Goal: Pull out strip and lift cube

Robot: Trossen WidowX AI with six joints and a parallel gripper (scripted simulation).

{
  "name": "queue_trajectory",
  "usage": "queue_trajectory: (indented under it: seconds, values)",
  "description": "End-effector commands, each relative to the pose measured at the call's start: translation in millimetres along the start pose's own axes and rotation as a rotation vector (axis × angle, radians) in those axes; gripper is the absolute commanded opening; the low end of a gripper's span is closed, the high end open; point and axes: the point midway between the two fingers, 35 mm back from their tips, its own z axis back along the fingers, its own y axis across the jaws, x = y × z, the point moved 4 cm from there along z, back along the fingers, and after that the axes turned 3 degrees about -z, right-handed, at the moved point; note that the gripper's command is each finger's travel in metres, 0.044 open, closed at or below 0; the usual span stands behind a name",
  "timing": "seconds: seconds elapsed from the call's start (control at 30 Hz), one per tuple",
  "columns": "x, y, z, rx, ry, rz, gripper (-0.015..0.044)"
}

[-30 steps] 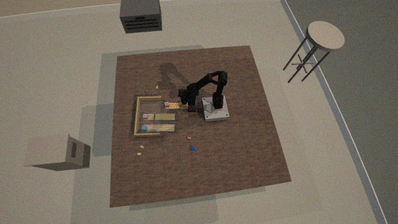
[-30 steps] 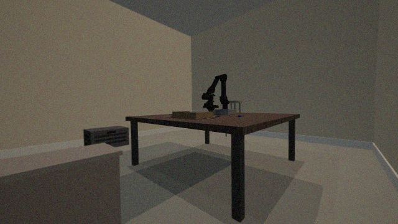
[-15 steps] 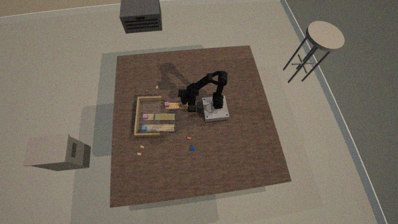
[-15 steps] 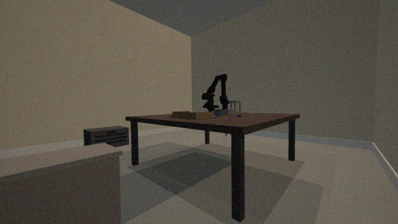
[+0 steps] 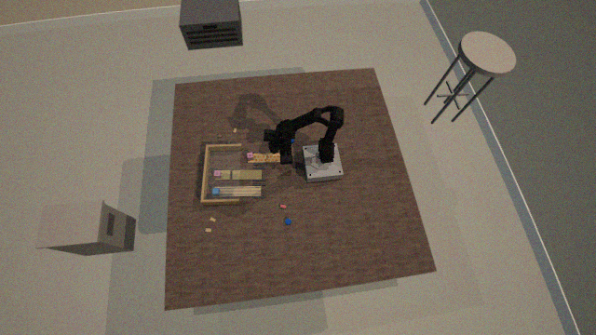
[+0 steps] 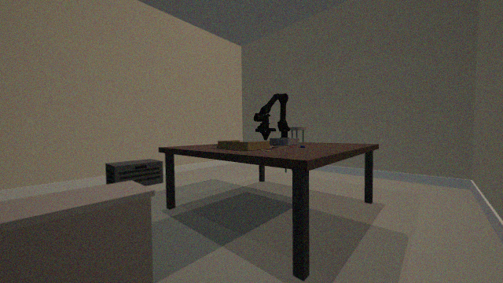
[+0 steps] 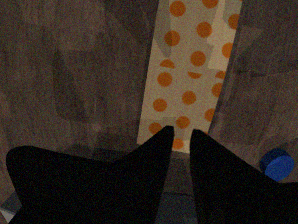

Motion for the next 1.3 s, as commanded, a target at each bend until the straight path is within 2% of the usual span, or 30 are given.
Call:
queue_trajectory:
  seconds: [0.0,0.4,1.27]
  values:
    - [18.2,0.1,2.2,0.000,-0.002,0.092,0.0131]
    - [63.0,0.1,7.8,0.000,-0.005,0.095,0.0440]
    - [166.1,-1.4,23.2,-0.001,-0.013,0.095,0.0440]
